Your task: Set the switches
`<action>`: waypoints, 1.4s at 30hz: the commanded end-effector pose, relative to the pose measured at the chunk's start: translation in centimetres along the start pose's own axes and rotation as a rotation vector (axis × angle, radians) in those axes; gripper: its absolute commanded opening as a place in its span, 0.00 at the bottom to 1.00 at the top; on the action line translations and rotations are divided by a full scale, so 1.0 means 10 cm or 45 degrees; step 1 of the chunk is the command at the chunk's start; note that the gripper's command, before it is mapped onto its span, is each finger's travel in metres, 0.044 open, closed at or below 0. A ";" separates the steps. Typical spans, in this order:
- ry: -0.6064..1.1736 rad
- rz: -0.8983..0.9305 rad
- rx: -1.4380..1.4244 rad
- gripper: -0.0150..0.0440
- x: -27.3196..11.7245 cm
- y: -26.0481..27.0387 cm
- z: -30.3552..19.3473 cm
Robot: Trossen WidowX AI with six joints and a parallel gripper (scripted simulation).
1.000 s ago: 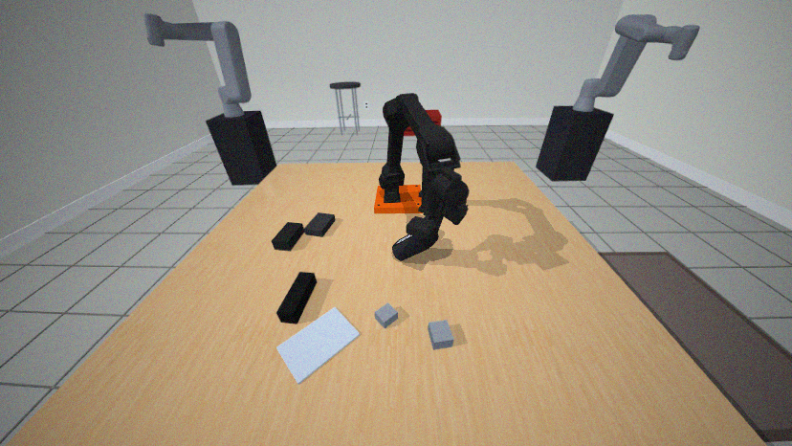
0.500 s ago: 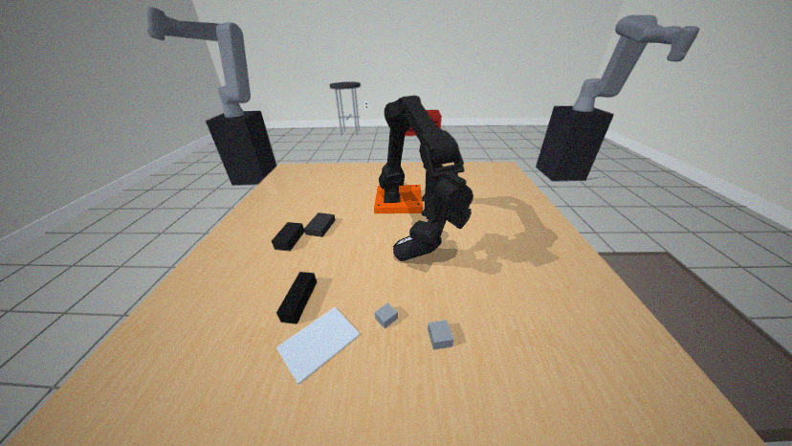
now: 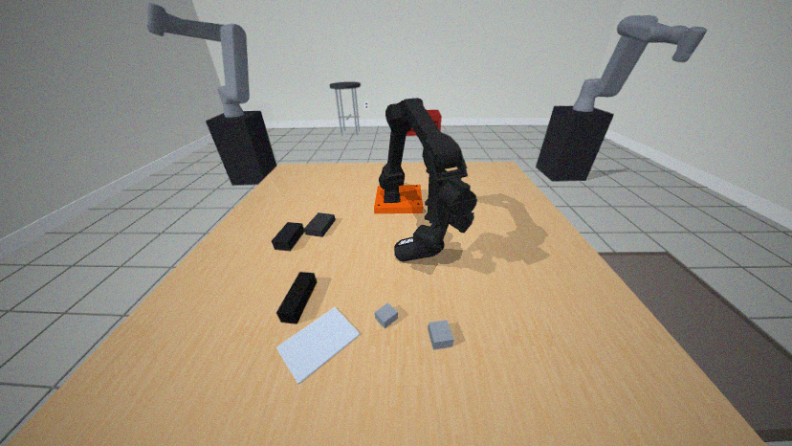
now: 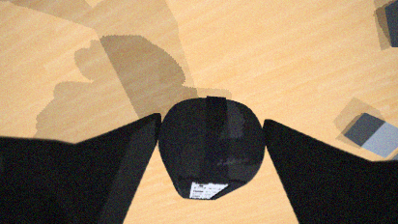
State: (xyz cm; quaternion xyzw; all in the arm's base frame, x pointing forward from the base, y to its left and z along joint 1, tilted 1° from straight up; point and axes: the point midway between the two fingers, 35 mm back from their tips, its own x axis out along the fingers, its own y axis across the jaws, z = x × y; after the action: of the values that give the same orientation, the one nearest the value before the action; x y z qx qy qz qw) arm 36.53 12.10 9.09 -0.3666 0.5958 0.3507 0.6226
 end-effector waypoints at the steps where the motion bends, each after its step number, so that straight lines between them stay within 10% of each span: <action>1: 0.029 0.017 0.016 0.83 0.09 -0.01 -0.03; 42: 0.028 0.017 0.016 0.83 0.38 -0.01 0.12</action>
State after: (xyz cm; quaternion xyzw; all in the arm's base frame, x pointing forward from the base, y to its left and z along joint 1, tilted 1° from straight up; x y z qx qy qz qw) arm 37.61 13.53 6.23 -0.3644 0.5957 0.3508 0.6239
